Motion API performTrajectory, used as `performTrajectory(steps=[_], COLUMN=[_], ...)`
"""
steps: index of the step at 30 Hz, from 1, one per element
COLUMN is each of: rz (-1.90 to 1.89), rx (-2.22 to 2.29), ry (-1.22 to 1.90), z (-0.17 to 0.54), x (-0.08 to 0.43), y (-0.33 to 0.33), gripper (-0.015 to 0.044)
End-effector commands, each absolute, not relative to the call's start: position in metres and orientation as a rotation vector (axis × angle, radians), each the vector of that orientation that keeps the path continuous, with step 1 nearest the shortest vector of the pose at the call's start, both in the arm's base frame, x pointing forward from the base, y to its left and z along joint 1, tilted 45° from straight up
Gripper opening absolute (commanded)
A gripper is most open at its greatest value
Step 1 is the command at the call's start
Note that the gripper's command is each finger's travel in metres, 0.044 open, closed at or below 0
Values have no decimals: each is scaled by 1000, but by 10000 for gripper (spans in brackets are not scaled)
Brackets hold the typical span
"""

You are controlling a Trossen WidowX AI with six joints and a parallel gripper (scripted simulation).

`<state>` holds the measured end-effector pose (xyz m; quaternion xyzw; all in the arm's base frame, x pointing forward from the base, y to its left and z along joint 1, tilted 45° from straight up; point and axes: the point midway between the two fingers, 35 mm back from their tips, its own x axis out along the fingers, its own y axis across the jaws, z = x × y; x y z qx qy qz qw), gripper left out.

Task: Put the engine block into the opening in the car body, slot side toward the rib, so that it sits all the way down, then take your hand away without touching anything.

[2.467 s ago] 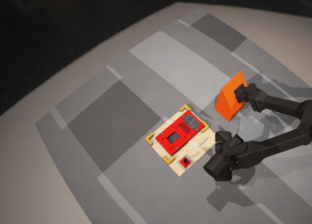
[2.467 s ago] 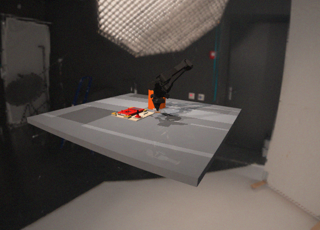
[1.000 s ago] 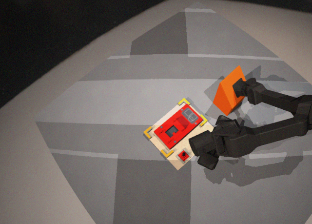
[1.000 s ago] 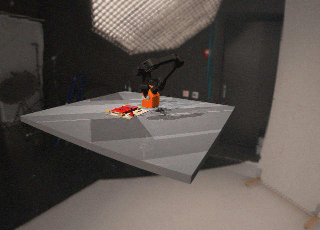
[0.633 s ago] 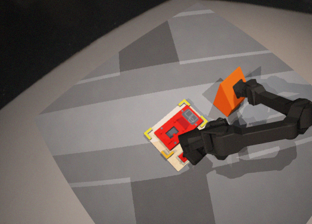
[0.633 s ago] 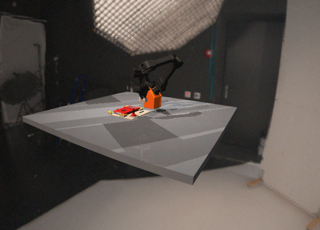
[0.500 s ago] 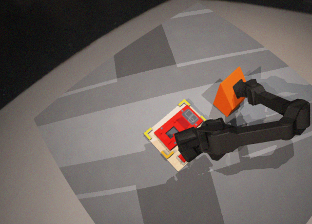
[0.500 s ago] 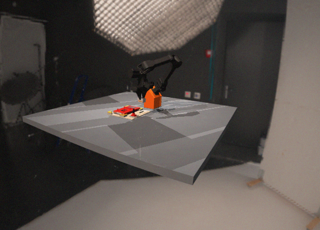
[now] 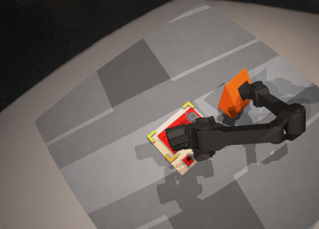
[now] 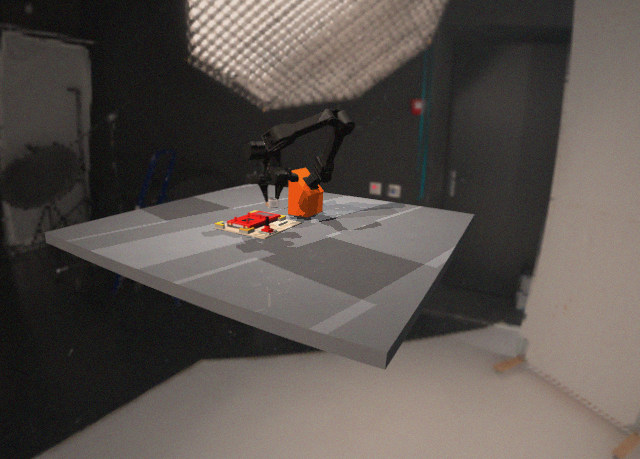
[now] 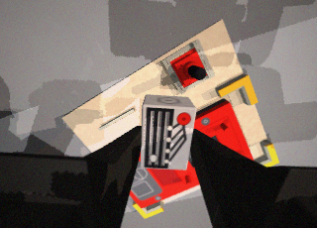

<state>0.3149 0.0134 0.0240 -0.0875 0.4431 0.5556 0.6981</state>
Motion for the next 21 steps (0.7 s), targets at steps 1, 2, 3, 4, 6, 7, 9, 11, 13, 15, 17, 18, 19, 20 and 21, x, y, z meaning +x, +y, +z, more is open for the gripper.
performTrajectory(steps=[1,2,3,4,6,7,9,11,13,15,17,18,19,20,21], rz=[1170,1153,1138,1122,1090,1074,1041,1008,973,937,900,881,862,843,823], rx=[-106,-82,-59,-37,8,30,75,120,165,213,260,284,307,331,355], ry=[1058,1076,1092,1108,1139,1155,1185,1215,1244,1274,1303,1317,1331,1345,1358], z=[13,10,8,5,-1,-3,-9,-15,-20,-26,-32,-35,-38,-41,-44], x=[320,321,321,322,323,324,325,326,327,329,330,330,330,331,331], y=[7,6,4,3,0,-1,-3,-6,-8,-11,-13,-14,-15,-16,-17], gripper=[0,0,0,0,0,0,0,0,0,0,0,0,0,0,0])
